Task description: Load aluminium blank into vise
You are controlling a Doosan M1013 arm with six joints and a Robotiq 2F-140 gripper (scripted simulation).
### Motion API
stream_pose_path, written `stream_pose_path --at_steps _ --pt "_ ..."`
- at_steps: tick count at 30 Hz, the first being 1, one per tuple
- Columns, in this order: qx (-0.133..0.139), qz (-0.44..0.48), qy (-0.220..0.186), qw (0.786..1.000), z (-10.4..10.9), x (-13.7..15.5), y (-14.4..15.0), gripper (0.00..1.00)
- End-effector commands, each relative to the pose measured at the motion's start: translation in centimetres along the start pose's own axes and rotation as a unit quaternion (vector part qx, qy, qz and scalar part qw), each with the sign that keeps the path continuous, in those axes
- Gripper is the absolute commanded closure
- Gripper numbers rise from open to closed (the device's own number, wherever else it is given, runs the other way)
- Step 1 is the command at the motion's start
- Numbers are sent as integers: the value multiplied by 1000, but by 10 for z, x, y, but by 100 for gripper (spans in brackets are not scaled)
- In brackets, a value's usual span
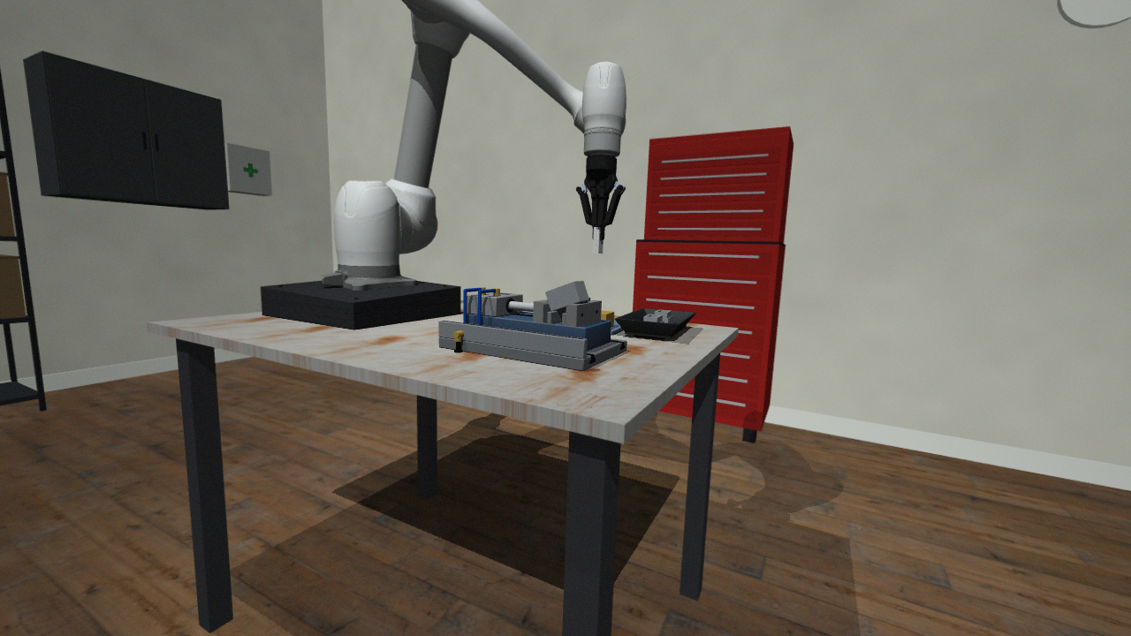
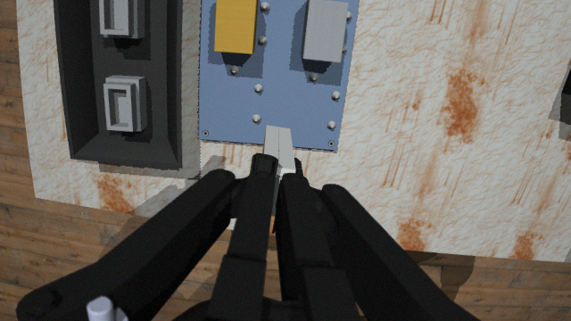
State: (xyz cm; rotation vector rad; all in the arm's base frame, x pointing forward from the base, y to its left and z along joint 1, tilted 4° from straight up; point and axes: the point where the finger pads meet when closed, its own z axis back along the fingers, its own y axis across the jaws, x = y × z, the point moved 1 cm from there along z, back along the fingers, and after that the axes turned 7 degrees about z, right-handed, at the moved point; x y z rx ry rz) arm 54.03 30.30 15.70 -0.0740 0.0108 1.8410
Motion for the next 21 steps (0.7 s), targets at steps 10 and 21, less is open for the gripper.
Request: stream_pose_path --at_steps 10,21 --pt "0 0 0 1000 -4 0 0 100" --pt "0 0 0 1000 -17 0 0 100"
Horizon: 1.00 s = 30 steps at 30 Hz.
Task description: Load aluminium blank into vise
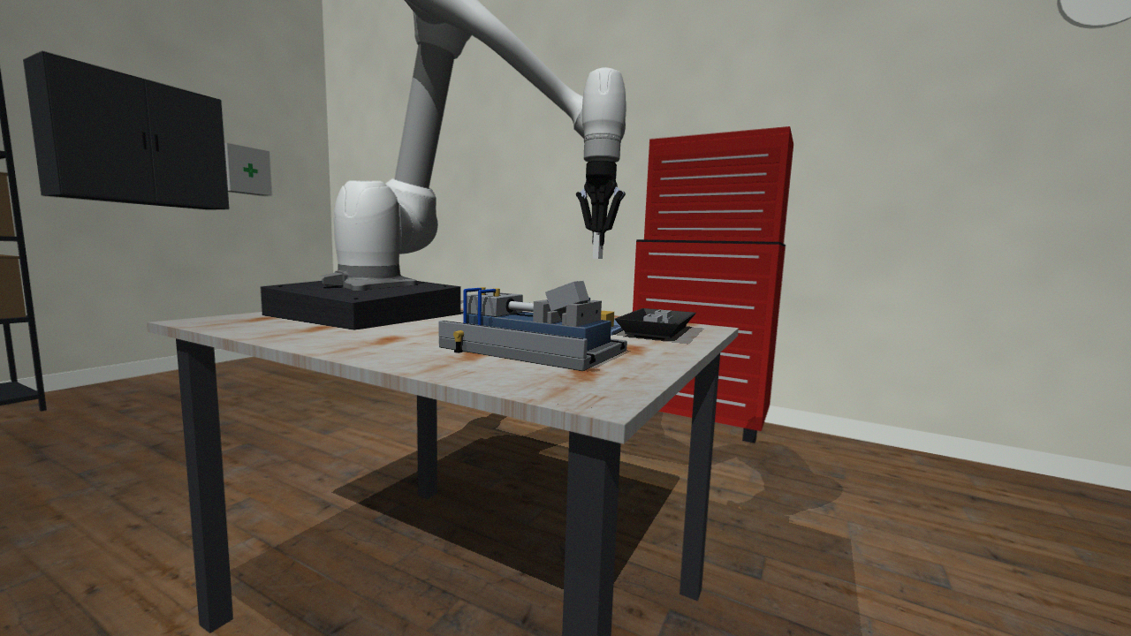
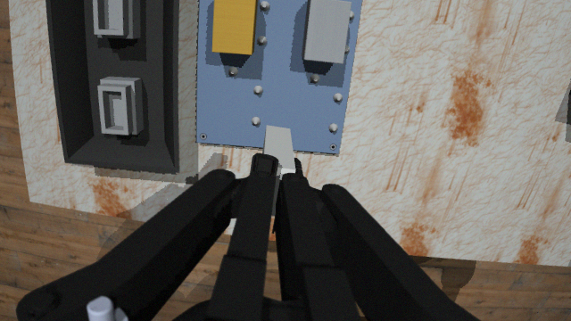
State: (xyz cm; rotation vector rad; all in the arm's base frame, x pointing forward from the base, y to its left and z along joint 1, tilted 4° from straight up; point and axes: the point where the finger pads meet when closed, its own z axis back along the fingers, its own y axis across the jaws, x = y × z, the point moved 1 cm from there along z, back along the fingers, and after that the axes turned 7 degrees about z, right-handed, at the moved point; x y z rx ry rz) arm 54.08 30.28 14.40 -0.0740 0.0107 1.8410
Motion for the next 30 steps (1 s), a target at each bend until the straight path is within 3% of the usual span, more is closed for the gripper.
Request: stream_pose_path --at_steps 1,30 --pt "0 0 0 1000 -6 0 0 100" --pt "0 0 0 1000 -54 1 0 100"
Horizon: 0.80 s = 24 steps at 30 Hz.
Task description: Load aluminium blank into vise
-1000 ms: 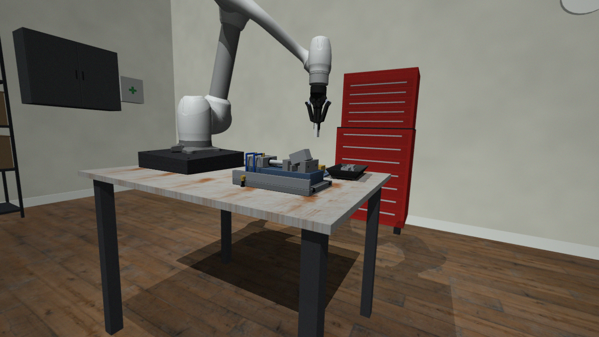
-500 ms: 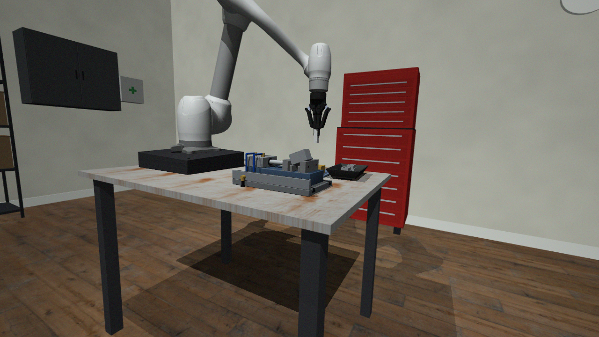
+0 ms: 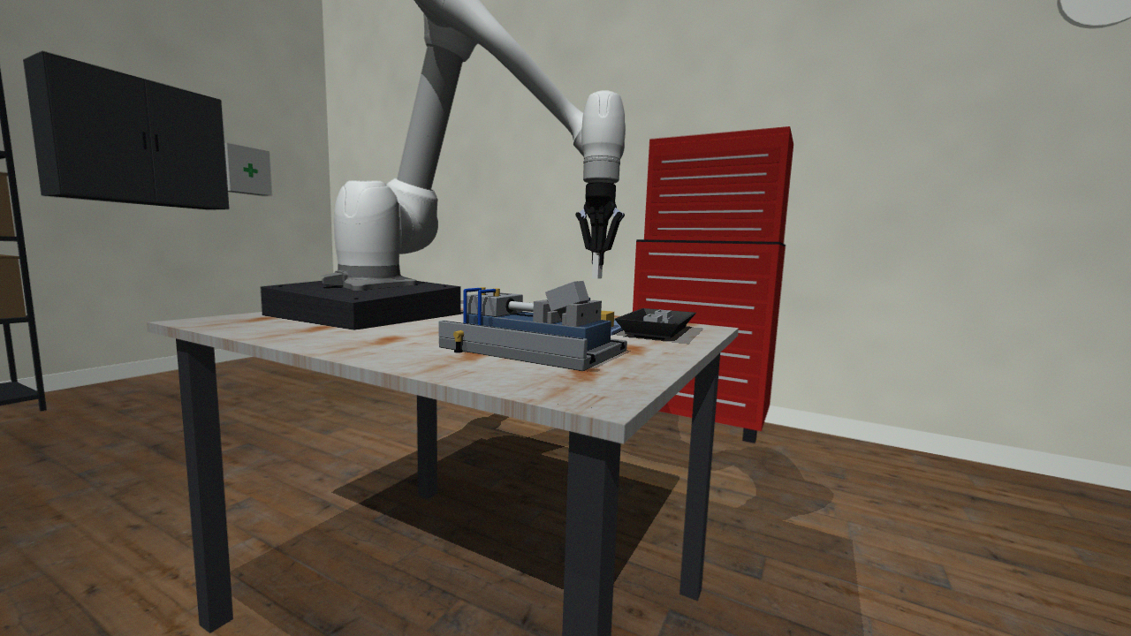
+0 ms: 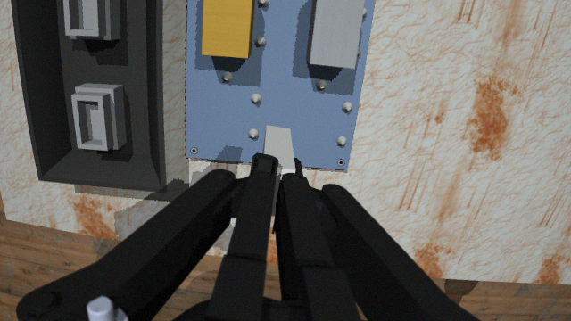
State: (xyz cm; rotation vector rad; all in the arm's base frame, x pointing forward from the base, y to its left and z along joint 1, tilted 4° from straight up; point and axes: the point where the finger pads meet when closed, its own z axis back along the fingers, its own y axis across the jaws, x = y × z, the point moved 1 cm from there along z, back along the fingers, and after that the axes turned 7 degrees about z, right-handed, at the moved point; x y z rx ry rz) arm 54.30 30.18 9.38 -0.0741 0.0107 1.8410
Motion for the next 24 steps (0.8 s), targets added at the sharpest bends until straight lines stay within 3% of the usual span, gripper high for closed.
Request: stream_pose_path --at_steps 1,24 --pt "0 0 0 1000 -3 0 0 100" --pt "0 0 0 1000 -6 0 0 100"
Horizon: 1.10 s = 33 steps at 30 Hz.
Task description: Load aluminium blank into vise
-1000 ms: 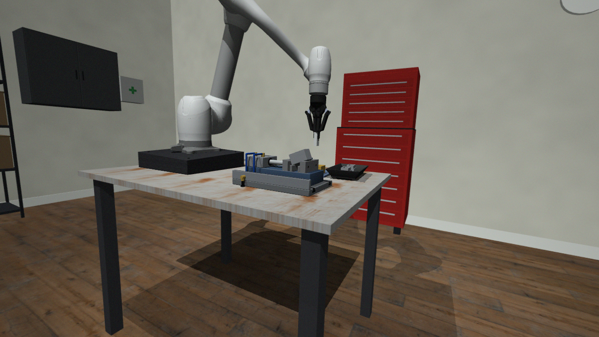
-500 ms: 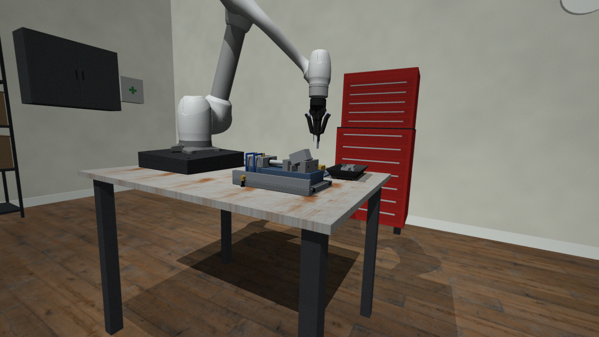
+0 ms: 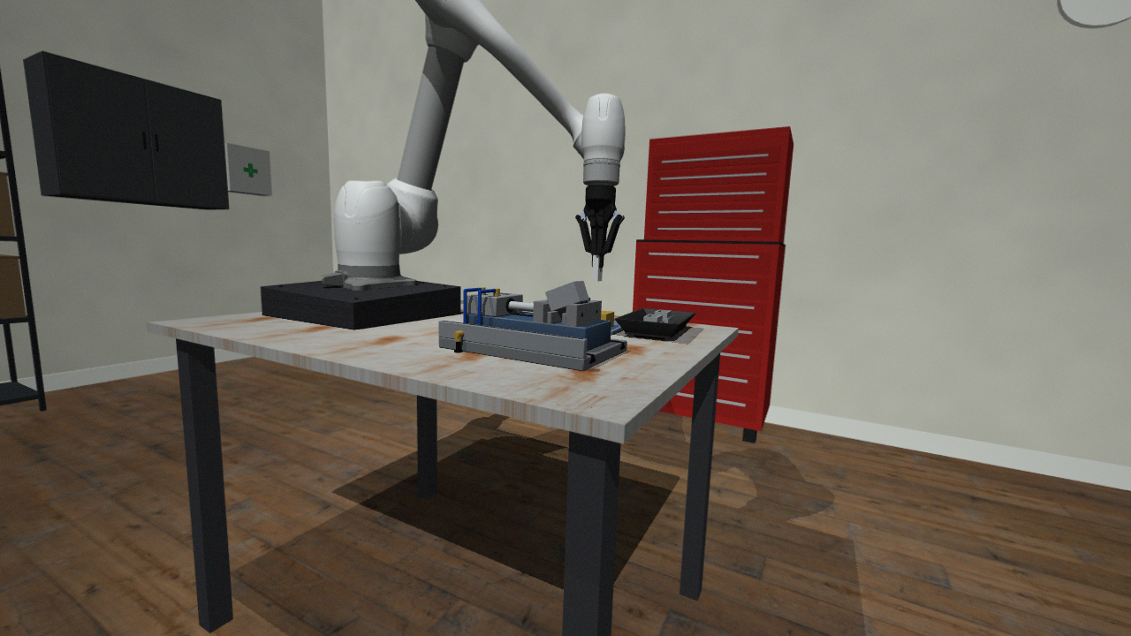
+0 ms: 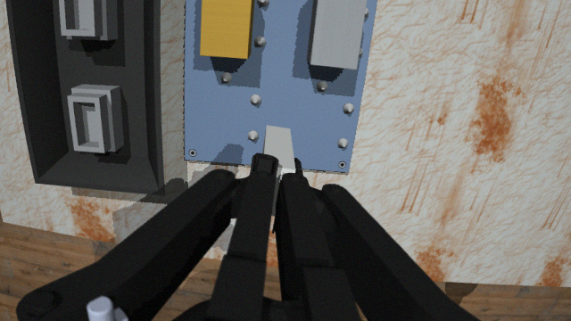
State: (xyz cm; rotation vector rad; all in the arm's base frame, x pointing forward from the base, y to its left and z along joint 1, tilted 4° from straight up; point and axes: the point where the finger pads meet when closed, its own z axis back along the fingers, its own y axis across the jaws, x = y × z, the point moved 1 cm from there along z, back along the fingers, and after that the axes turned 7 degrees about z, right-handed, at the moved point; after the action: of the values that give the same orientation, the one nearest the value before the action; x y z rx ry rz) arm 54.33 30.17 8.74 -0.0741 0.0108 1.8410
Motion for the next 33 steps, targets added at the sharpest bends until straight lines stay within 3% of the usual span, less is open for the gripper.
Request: stream_pose_path --at_steps 1,33 --pt "0 0 0 1000 0 0 0 100" --pt "0 0 0 1000 3 0 0 100"
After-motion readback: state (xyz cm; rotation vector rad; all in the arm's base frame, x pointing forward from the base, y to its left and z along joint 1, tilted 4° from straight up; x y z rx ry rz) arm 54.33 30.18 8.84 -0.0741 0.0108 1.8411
